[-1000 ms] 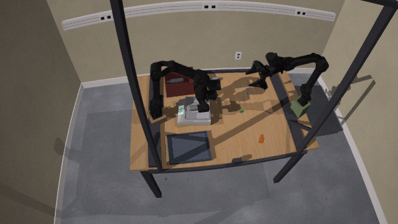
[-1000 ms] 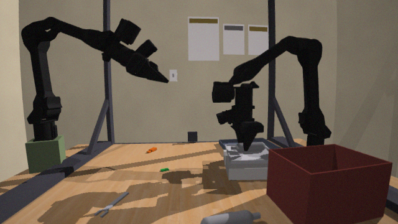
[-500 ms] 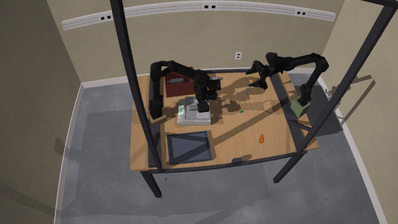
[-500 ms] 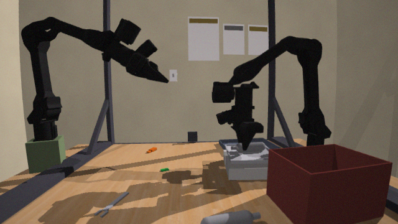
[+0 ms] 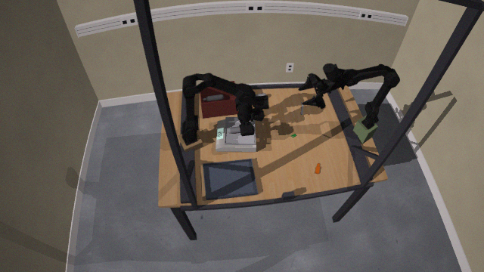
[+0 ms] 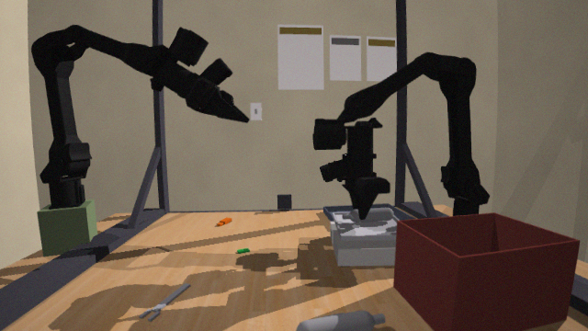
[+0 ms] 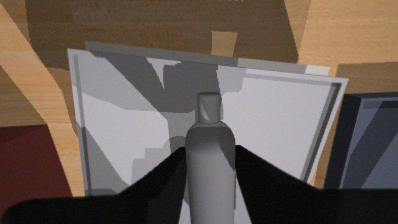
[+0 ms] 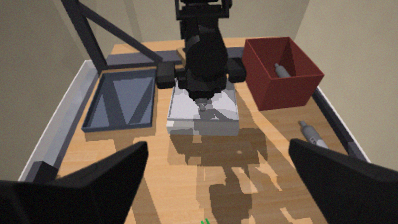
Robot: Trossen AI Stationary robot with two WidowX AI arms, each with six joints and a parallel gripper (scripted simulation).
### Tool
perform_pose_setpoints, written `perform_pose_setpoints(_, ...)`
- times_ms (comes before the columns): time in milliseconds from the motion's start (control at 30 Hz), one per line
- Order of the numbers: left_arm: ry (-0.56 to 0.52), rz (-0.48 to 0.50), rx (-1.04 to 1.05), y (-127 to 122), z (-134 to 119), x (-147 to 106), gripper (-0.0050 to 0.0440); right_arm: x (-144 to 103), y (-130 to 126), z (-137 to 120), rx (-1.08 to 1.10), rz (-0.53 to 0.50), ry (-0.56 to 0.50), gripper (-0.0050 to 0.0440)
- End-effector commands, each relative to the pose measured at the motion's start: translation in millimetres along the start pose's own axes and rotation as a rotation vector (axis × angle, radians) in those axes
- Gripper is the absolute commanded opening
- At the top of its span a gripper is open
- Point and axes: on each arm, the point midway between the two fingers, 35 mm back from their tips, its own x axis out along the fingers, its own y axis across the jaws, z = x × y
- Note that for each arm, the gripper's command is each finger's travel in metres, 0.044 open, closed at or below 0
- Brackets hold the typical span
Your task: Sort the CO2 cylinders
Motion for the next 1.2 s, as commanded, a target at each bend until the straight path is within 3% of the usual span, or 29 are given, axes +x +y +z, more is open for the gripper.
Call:
perform_pose_setpoints(0,-0.055,-0.002,0.000,-1,7,-33,-0.0001,-7,-1,11,-0.002,-0.003,-0.031,0.0440)
perform_pose_setpoints(100,-0.055,-0.002,0.000,0,6,-50,-0.0003,-7,-1,11,-0.002,-0.003,-0.031,0.0440)
perform_pose_setpoints(300,-0.044,-0.002,0.000,0,6,-54,-0.0004,-6,0,11,-0.003,-0.003,-0.032,0.0440)
perform_pose_setpoints(500,-0.037,-0.008,0.001,-12,7,-53,-0.0035,24,44,22,-0.054,0.082,-0.037,0.0440)
perform_pose_setpoints(667,-0.044,-0.024,0.011,-74,7,-46,-0.0050,61,117,23,-0.124,0.201,-0.039,0.0440)
perform_pose_setpoints(733,-0.044,-0.024,0.011,-74,7,-46,-0.0050,61,117,23,-0.124,0.201,-0.039,0.0440)
perform_pose_setpoints(900,-0.045,-0.020,0.010,-145,-2,-34,-0.0050,82,173,16,-0.172,0.286,-0.041,0.0440)
perform_pose_setpoints(1033,-0.045,-0.021,0.006,-196,-18,-22,-0.0050,89,197,10,-0.193,0.320,-0.041,0.0440)
perform_pose_setpoints(1167,-0.043,-0.020,0.003,-236,-38,-12,-0.0050,93,205,7,-0.200,0.330,-0.037,0.0440)
